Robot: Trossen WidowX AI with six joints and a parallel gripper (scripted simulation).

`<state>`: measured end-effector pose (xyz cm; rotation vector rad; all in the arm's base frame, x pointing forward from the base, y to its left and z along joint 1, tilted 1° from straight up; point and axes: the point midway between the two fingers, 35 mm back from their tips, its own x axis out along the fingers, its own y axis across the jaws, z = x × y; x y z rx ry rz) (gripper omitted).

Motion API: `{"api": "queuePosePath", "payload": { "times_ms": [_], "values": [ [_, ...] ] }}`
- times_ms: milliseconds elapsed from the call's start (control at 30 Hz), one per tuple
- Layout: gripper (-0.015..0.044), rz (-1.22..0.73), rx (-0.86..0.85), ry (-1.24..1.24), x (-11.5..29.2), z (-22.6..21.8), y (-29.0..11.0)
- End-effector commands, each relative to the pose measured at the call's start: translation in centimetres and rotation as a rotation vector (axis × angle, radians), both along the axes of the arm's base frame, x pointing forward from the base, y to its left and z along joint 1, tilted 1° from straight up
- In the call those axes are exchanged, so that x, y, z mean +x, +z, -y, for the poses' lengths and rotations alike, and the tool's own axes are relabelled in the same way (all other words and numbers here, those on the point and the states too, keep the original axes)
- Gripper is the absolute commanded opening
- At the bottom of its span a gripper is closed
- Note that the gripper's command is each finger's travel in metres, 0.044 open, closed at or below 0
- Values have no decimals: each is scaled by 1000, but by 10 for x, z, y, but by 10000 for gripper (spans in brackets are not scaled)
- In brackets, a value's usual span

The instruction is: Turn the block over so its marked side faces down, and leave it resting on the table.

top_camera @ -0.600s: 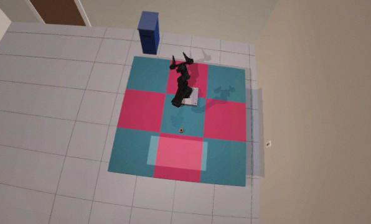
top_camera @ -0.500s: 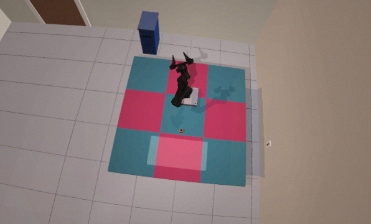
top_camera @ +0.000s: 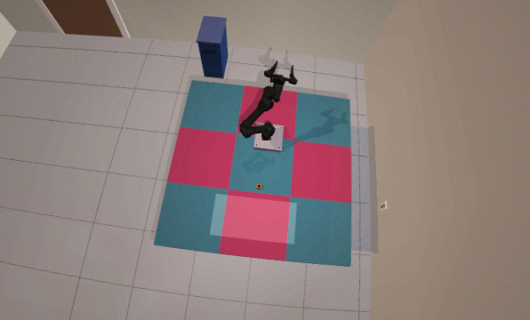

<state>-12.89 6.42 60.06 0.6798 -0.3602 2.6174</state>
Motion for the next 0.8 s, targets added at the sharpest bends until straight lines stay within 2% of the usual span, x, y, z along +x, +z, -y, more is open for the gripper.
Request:
{"api": "queuePosePath", "payload": {
  "times_ms": [0, 133, 367, 567, 767],
  "values": [
    [440, 50, -113, -207, 1, -65, -15],
    [440, 49, -169, -346, 15, -103, -26],
    [440, 83, -366, -612, 60, -183, -61],
    [440, 102, -550, -870, 128, -239, -103],
    [440, 88, -745, -1107, 212, -268, -148]
  ]
}}
